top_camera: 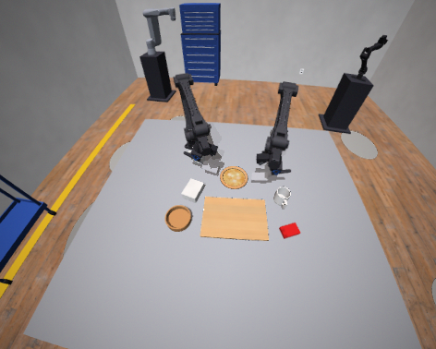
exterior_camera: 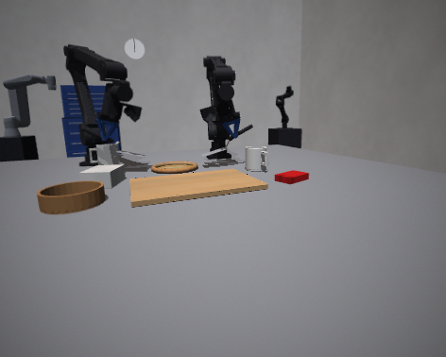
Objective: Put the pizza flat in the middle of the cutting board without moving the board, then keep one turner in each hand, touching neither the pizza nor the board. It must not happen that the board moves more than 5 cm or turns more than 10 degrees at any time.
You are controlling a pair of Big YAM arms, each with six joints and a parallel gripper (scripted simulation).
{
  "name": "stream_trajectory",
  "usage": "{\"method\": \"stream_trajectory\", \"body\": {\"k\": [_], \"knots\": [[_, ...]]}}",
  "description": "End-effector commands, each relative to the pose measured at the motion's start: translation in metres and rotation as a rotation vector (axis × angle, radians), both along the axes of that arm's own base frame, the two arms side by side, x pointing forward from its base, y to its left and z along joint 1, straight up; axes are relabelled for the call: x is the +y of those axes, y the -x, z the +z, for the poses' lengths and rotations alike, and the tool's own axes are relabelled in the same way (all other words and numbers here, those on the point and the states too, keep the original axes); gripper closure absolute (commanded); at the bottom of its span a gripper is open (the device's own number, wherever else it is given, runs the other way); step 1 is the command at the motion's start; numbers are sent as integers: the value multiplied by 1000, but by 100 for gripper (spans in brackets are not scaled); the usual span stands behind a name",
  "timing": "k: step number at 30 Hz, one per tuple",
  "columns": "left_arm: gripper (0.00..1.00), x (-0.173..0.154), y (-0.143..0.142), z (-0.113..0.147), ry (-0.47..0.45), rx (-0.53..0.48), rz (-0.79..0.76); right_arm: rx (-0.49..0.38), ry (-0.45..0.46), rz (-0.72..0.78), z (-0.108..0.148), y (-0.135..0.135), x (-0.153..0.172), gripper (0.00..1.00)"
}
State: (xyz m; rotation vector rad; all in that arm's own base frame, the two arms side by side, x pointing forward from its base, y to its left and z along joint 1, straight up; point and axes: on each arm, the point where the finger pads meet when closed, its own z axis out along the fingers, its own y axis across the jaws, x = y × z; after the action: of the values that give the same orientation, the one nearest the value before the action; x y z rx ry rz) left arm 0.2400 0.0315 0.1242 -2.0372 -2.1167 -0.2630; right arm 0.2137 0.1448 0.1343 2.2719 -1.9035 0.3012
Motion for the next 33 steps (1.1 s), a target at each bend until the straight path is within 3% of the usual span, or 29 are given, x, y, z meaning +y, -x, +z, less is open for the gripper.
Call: {"method": "stream_trajectory", "body": {"k": [1,5,9,22,27,32,33], "knots": [[94,1,-7,-2,7,-27,15,-4,-11,1,-4,-3,2,94],[94,1,-6,-4,7,-22,15,-12,-18,0,-2,-7,5,94],[94,1,-6,-16,7,-23,11,4,-6,2,-19,-2,0,94],[94,1,-6,-34,7,-19,5,-6,-14,0,-33,-6,4,94],[94,1,-6,-49,8,-15,-3,8,-3,1,-51,-1,-1,94],[94,0,-10,-35,-2,-37,14,-1,-11,-3,-58,-3,0,94],[94,-1,-13,-32,-2,-44,4,-33,-34,-11,-44,-11,9,94]]}}
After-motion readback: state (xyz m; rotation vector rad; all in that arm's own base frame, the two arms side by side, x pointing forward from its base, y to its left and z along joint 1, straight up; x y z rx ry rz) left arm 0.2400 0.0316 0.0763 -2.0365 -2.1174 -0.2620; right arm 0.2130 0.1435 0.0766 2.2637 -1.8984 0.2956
